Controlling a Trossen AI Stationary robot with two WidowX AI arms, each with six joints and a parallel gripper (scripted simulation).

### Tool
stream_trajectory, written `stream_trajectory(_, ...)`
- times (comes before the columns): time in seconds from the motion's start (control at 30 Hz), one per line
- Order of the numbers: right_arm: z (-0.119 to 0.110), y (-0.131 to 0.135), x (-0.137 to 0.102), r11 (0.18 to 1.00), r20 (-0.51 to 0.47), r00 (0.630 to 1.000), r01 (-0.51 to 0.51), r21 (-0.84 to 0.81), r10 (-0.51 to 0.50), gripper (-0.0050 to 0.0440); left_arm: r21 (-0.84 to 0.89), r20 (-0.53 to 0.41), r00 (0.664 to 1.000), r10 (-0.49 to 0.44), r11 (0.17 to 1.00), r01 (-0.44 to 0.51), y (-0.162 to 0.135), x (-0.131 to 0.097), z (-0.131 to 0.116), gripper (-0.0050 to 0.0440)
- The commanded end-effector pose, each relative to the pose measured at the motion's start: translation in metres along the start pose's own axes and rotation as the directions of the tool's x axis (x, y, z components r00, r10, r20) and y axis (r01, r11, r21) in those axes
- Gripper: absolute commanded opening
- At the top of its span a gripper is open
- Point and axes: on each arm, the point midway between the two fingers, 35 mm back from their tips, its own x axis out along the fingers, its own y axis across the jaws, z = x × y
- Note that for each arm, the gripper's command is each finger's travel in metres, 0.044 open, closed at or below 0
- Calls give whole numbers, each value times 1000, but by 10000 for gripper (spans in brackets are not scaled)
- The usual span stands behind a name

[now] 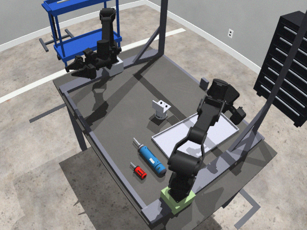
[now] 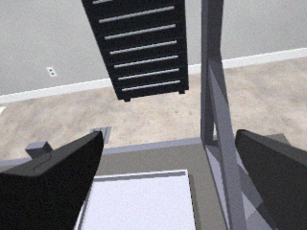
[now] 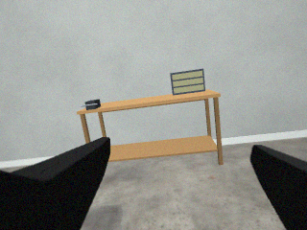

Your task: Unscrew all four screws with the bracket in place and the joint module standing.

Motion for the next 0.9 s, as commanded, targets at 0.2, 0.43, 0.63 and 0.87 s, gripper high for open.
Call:
stream_trajectory(0.2, 12, 1, 1, 1000, 19, 1000, -2, 26, 1, 400, 13, 26, 1000, 7, 1000, -8, 2, -4, 11, 400)
stream_trajectory(0.43, 12, 1, 1, 1000, 19, 1000, -2, 26, 1, 400, 13, 26, 1000, 7, 1000, -8, 2, -4, 11, 400)
stream_trajectory(0.63, 11, 0, -1, 1000, 16, 1000, -7, 23, 6, 400, 10, 25, 1000, 11, 1000, -11, 2, -5, 10, 400)
stream_trajectory(0.87, -4, 8, -44, 983, -51, 982, -184, -12, 183, 400, -90, -52, 995, 90, 991, -95, 6, -28, -10, 400)
